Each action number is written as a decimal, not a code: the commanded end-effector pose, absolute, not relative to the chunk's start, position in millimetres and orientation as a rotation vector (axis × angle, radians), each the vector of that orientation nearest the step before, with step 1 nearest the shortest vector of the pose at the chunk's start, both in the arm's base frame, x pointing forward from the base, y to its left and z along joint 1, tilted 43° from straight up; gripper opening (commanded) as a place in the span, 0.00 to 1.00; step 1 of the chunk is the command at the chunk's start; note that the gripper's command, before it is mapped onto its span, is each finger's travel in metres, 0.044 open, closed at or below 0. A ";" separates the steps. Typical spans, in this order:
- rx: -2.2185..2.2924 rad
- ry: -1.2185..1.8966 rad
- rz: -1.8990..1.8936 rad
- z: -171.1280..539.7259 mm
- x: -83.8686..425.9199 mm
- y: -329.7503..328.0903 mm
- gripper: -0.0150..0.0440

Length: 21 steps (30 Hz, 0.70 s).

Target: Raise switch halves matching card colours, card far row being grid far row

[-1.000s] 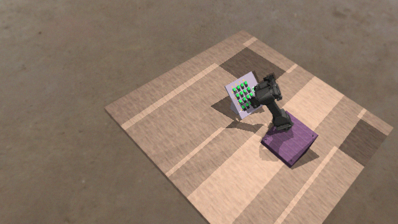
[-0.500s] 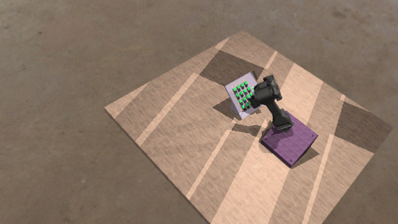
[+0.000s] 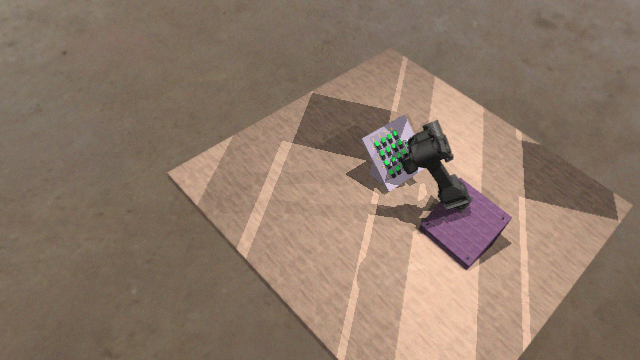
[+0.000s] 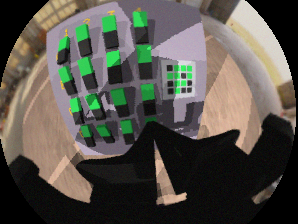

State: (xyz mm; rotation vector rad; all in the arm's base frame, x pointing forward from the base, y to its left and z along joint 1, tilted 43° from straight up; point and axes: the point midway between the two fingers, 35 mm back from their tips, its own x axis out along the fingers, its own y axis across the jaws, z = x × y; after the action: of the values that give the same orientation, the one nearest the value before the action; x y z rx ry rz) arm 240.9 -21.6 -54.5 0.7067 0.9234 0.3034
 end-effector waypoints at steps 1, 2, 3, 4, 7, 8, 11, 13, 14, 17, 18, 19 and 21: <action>0.711 0.927 0.298 -55.5 240.9 -21.2 0.25; 0.711 0.927 0.298 -55.6 241.0 -21.2 0.25; 0.711 0.927 0.298 -55.7 241.0 -21.1 0.25; 0.711 0.927 0.298 -55.8 241.1 -21.0 0.25; 0.711 0.927 0.298 -56.0 241.4 -20.8 0.25; 0.711 0.927 0.298 -56.1 241.4 -20.7 0.25; 0.711 0.927 0.298 -56.3 241.7 -20.5 0.25; 0.711 0.927 0.298 -56.5 241.8 -20.4 0.25; 0.711 0.927 0.298 -56.6 241.9 -20.3 0.25; 0.711 0.927 0.298 -56.8 242.2 -20.1 0.25; 0.711 0.927 0.298 -56.9 242.2 -20.0 0.25; 0.707 0.925 0.303 -55.5 241.4 -21.3 0.25; 0.704 0.926 0.297 -50.1 235.0 -29.3 0.25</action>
State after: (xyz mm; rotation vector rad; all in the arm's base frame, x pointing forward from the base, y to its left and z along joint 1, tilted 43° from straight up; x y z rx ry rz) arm 239.7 -20.9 -55.8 0.7129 0.9333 0.3001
